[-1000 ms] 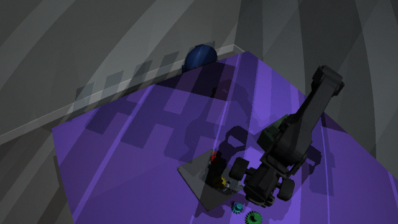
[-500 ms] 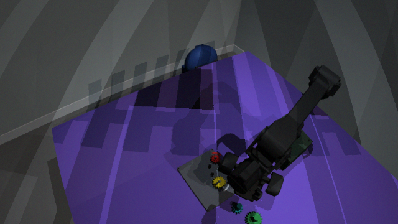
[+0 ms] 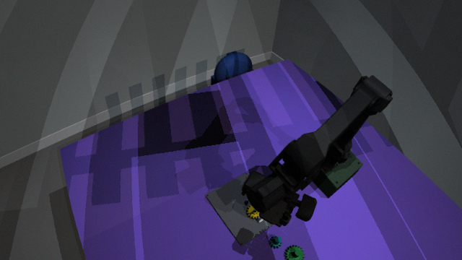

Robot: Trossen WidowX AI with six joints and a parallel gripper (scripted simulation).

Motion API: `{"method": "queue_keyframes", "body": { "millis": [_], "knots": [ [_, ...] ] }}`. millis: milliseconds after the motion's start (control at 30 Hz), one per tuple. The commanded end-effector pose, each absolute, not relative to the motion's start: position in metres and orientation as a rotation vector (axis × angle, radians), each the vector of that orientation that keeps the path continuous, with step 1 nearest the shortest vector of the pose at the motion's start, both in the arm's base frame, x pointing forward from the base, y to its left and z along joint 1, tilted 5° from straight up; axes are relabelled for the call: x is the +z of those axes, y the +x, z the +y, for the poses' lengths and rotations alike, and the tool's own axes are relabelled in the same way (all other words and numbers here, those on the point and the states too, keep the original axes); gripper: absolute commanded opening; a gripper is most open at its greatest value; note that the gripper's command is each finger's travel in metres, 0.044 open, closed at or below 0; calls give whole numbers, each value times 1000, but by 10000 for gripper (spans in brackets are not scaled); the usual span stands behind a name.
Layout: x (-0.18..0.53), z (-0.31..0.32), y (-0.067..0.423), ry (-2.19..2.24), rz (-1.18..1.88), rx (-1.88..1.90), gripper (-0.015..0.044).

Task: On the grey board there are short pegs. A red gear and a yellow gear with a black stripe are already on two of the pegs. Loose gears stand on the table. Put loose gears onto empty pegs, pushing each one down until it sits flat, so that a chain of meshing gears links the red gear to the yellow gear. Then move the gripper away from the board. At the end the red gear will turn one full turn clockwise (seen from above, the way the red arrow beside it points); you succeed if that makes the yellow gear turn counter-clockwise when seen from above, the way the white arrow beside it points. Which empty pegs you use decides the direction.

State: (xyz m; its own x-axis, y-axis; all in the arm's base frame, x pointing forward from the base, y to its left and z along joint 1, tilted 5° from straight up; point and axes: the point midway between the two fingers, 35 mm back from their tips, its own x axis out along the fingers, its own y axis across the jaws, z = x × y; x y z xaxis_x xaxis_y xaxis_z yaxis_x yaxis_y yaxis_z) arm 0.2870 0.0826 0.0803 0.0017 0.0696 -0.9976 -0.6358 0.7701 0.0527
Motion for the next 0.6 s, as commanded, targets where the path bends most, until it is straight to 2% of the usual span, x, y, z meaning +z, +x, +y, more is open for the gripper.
{"method": "queue_keyframes", "body": {
  "millis": [0, 567],
  "knots": [
    [75, 74, 289, -491, 1483, 586, 0],
    [61, 38, 300, -487, 1483, 588, 0]
  ]
}}
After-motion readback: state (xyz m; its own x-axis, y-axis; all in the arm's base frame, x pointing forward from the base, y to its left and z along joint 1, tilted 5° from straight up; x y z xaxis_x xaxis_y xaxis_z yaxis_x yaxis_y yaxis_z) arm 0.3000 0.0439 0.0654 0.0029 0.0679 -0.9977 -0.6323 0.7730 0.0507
